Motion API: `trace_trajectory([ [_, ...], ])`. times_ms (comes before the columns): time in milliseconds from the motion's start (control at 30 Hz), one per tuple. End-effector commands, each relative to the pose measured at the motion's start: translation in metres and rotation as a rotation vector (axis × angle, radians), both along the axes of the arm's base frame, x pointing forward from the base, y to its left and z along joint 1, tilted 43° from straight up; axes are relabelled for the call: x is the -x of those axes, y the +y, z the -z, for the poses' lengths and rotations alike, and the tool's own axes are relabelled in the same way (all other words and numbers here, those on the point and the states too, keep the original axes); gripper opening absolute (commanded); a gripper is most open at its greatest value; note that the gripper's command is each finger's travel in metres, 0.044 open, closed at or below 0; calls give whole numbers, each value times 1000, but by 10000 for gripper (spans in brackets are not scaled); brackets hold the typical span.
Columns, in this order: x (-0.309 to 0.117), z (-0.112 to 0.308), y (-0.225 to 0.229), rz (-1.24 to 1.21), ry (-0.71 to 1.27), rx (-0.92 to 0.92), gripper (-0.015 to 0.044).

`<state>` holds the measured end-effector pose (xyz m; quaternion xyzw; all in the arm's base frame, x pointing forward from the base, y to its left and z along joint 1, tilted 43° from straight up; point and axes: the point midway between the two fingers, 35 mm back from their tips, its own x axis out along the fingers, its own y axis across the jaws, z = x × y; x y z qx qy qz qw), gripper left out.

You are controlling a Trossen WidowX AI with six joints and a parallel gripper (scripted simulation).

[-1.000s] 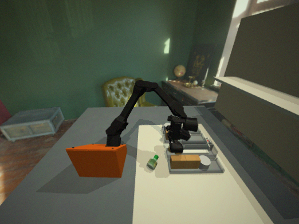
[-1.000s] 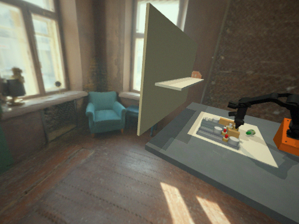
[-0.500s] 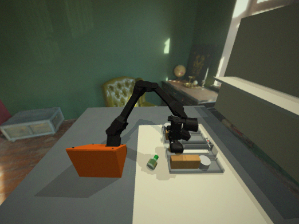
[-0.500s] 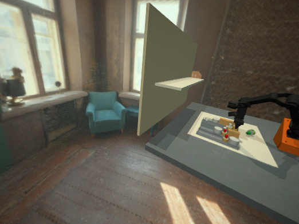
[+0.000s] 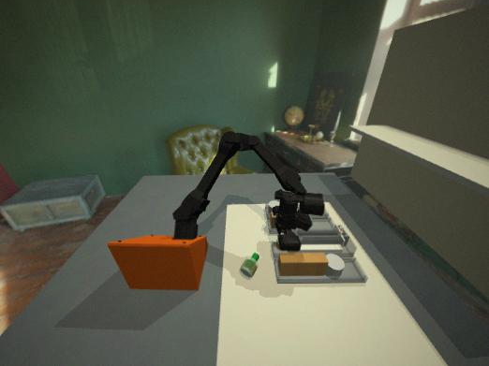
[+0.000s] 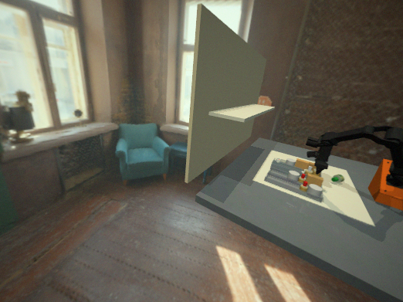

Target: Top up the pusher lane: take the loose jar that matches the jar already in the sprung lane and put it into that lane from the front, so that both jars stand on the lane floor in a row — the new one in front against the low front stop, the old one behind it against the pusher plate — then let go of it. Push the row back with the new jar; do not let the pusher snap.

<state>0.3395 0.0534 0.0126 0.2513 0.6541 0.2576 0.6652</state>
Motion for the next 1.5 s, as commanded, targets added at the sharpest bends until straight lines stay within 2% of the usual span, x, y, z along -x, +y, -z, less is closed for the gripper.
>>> trace_trajectory([
  [0, -3, 0, 1, 5, -11, -6, 0],
  [1467, 0, 13, 12, 5, -11, -7, 0],
])
